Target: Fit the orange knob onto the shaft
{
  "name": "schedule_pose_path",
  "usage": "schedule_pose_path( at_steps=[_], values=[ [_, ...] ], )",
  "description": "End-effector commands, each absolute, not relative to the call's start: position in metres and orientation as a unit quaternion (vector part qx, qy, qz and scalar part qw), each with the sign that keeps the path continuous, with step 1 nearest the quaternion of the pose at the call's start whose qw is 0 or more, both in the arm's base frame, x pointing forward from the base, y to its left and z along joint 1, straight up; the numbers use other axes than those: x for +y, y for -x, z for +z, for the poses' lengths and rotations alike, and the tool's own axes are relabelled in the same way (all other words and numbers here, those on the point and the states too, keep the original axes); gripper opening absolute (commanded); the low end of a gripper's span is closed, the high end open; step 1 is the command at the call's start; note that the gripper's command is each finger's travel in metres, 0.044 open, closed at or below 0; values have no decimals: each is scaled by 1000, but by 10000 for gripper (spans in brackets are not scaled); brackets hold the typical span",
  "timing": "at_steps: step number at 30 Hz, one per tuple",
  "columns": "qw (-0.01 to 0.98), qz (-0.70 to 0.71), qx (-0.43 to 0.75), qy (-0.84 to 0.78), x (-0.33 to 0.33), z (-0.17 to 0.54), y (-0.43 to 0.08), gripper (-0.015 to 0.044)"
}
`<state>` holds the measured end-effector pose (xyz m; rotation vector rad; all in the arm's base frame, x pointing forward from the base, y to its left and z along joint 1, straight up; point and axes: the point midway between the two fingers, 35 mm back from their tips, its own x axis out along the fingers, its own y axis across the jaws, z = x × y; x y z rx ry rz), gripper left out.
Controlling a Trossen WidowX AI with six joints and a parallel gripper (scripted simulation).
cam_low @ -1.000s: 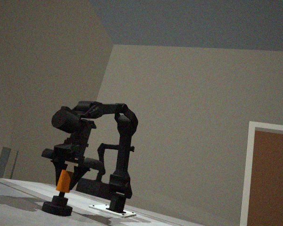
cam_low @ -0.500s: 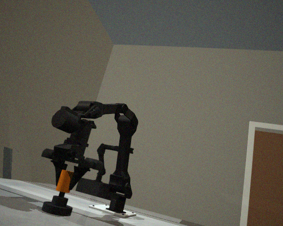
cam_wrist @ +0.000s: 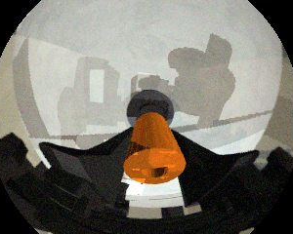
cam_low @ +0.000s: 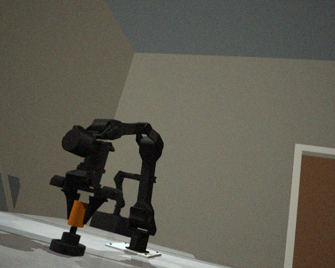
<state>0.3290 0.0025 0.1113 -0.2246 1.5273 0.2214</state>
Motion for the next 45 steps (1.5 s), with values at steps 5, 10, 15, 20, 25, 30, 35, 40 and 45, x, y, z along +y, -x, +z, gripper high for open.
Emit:
schedule_pose_path(
  at_steps=[5, 10, 15, 20, 25, 30, 35, 40, 45],
  values=[
    [713, 105, 685, 107, 3, 113, -332, 0],
    [713, 105, 685, 107, 3, 110, -332, 0],
    [713, 105, 685, 107, 3, 109, -331, 0],
    [713, 105, 685, 107, 3, 109, -330, 0],
    [713, 105, 685, 107, 3, 108, -329, 0],
    [713, 105, 685, 107, 3, 108, -328, 0],
    [713, 105, 685, 107, 3, 107, -328, 0],
    [713, 105, 685, 107, 3, 112, -329, 0],
    [710, 123, 682, 125, 2, 115, -329, 0]
  ],
)
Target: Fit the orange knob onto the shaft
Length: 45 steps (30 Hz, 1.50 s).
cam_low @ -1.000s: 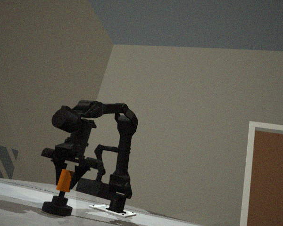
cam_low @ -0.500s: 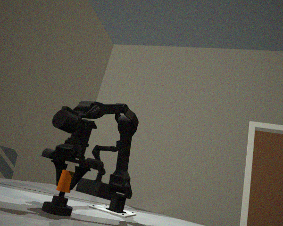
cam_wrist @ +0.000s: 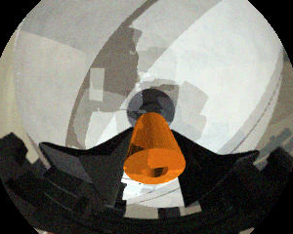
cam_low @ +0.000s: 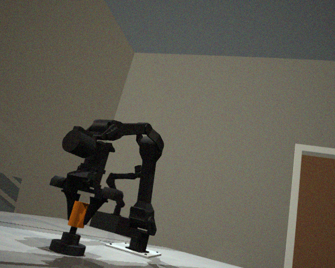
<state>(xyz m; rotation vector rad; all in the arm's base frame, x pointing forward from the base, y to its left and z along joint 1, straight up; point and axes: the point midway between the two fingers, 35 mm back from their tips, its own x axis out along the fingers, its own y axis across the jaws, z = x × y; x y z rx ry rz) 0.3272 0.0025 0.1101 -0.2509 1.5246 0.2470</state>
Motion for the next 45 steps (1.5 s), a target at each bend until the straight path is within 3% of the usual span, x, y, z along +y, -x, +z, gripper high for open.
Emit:
schedule_pose_path(
  at_steps=[1, 45],
  values=[
    [710, 123, 682, 125, 2, 115, -329, 0],
    [706, 141, 679, 144, 3, 110, -328, 0]
  ],
)
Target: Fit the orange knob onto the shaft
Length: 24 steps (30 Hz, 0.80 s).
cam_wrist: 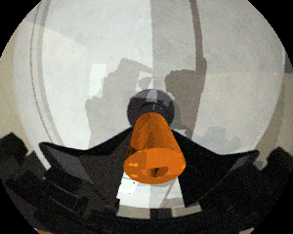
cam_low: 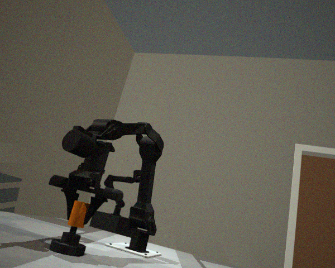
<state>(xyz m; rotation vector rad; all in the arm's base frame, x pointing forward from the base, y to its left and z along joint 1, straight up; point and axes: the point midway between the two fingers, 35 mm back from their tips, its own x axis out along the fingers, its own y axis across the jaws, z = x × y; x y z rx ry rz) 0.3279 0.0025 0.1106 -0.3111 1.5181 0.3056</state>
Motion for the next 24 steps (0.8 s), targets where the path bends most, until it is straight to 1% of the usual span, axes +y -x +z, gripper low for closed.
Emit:
schedule_pose_path(
  at_steps=[1, 24],
  values=[
    [706, 141, 679, 144, 3, 109, -327, 0],
    [706, 145, 678, 148, 3, 113, -333, 0]
  ],
)
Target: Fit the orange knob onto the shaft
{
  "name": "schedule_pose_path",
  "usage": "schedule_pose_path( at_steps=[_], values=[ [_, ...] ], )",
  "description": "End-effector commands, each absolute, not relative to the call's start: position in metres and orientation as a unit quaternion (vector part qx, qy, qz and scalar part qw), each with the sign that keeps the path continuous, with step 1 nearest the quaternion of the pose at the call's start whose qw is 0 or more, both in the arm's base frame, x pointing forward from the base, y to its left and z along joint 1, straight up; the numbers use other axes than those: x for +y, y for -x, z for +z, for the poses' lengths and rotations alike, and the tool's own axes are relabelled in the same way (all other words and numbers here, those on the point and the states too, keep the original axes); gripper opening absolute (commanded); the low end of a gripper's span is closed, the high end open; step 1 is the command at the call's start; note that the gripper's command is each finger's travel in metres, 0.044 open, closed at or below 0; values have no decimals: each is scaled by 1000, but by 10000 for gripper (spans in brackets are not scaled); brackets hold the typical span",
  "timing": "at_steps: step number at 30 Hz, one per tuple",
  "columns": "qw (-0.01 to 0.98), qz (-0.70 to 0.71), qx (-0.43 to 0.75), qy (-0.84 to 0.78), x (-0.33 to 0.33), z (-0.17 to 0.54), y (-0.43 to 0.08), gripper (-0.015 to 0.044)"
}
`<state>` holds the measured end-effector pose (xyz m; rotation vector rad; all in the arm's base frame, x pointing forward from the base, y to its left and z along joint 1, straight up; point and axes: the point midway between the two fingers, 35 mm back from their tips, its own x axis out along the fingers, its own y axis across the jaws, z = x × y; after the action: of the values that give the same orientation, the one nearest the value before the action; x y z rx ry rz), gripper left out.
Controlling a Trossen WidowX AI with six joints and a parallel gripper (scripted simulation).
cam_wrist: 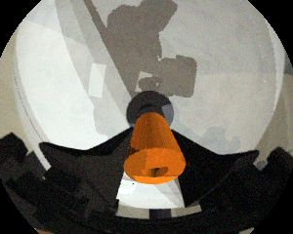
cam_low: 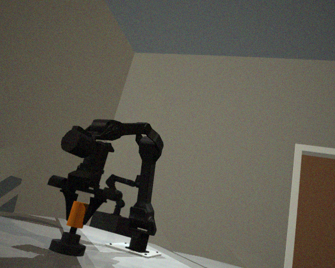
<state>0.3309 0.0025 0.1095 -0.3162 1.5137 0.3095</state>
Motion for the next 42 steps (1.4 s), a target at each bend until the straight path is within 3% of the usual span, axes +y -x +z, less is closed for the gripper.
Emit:
schedule_pose_path(
  at_steps=[1, 42],
  values=[
    [704, 150, 677, 153, 3, 114, -333, 0],
    [703, 156, 675, 160, 2, 95, -330, 0]
  ],
)
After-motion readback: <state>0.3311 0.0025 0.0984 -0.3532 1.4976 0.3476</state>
